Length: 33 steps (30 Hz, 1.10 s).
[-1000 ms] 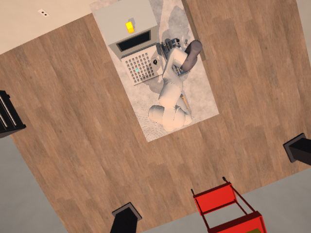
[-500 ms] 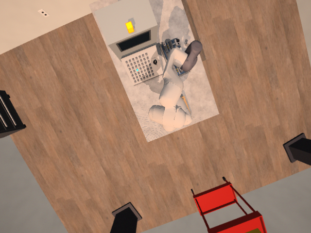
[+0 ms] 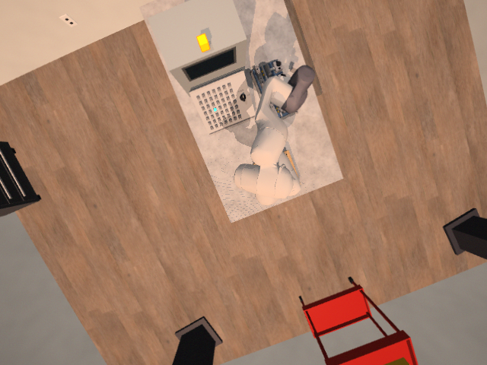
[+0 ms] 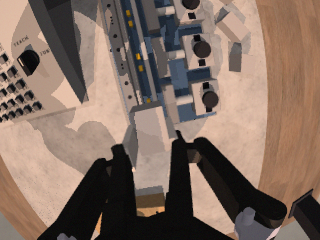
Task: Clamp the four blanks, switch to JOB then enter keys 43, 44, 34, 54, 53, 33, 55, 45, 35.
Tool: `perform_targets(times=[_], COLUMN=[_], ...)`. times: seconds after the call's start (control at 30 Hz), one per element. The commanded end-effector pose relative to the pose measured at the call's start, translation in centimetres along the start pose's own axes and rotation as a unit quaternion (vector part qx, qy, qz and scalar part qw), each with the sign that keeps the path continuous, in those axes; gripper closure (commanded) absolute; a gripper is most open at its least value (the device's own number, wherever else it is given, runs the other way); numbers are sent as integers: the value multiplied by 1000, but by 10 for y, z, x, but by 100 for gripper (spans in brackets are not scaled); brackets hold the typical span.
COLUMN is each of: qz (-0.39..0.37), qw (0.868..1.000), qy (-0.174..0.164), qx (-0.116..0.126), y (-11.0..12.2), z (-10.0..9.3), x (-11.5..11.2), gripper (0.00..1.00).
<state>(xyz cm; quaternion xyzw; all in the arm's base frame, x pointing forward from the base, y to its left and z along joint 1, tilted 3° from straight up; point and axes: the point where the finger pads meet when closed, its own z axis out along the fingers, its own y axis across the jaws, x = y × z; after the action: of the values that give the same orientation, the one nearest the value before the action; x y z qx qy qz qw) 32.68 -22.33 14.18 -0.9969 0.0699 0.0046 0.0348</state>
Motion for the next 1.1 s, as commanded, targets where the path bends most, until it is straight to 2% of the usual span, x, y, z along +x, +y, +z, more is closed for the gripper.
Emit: perform_targets(times=[0.0,1.07], qz=[0,0], qw=[1000,1000], qy=[5,5], qx=[-5,-5], y=[4,3], z=[3,48], x=[3,4], gripper=[100,100])
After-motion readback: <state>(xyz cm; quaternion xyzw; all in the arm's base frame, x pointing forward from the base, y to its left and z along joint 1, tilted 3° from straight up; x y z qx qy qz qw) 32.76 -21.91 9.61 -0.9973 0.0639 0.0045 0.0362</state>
